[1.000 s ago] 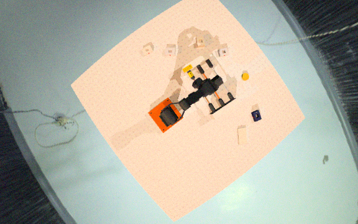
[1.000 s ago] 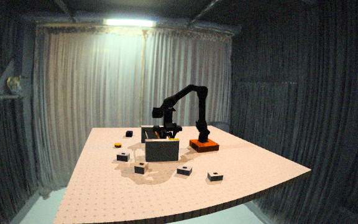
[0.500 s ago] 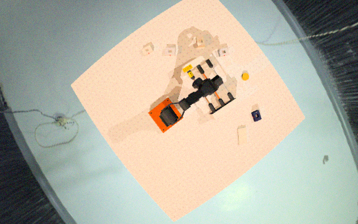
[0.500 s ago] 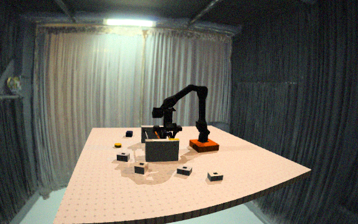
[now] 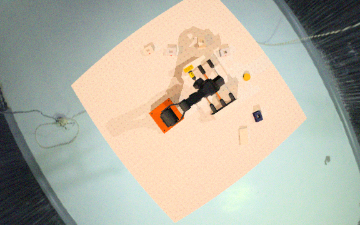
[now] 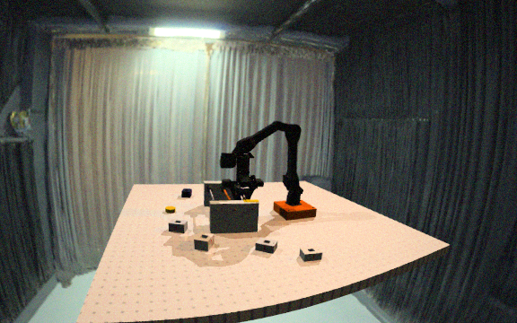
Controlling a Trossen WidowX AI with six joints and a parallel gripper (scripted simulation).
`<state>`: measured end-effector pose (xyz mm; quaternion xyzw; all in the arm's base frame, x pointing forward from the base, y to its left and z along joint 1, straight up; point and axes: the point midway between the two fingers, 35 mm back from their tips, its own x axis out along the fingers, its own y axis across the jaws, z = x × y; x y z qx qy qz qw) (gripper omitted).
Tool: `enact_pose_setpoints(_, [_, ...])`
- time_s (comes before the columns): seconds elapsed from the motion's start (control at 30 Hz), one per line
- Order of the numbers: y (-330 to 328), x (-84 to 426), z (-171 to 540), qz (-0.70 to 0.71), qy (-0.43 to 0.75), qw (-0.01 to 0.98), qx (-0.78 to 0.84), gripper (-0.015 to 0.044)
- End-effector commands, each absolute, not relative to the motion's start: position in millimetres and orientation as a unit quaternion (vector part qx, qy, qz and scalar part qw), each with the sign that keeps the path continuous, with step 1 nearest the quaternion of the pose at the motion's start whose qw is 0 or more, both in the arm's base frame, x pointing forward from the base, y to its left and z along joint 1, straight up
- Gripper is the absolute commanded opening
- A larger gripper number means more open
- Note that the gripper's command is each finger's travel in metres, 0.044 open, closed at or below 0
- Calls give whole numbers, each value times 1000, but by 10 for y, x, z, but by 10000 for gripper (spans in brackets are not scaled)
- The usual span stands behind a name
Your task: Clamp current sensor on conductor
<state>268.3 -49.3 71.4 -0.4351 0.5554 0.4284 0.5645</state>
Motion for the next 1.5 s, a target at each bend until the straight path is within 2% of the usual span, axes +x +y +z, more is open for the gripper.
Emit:
enact_pose_setpoints(0.0, [-494,2707,773,426,550,568,-439,0])
enact_pose_setpoints(0.47, [-492,2689,743,428,553,566,-436,0])
enact_pose_setpoints(1.03, [-472,2693,769,426,552,567,-438,440])
enact_pose_setpoints(1.4, [-486,2691,747,428,553,566,-437,151])
enact_pose_setpoints(1.47, [-486,2691,747,428,553,566,-437,136])
